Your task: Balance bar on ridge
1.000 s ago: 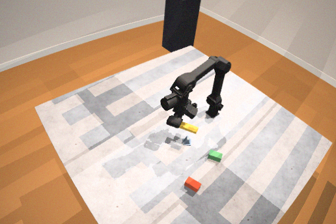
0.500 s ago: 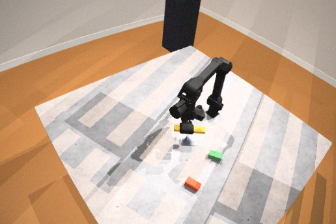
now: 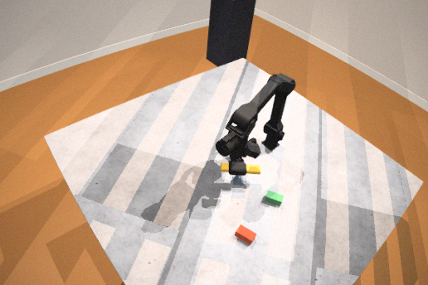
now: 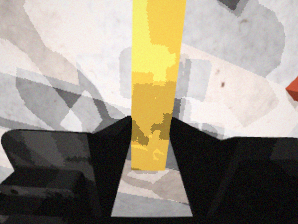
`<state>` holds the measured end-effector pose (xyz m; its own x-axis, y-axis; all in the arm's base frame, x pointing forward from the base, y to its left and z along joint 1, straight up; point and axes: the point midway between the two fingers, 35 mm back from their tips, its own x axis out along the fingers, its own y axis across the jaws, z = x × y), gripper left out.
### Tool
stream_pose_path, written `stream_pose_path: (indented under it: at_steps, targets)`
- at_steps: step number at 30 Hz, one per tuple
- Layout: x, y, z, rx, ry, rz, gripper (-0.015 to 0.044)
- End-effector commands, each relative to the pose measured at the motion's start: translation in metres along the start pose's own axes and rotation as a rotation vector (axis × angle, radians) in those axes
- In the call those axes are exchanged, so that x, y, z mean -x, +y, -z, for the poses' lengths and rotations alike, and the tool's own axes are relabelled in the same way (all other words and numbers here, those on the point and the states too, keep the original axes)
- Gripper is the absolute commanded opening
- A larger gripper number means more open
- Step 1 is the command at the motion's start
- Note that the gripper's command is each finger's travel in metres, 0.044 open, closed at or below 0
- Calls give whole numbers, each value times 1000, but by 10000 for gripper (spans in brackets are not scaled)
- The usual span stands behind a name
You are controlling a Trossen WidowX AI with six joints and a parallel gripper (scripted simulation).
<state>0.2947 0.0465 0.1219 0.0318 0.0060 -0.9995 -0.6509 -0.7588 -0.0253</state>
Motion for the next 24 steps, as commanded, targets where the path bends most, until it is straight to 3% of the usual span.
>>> stream_pose_path:
  at_steps: [1,24]
  targets:
    - [-9,1,-1,4,-4,-6,0]
    - [-22,0,-1,4,-4,-6,0]
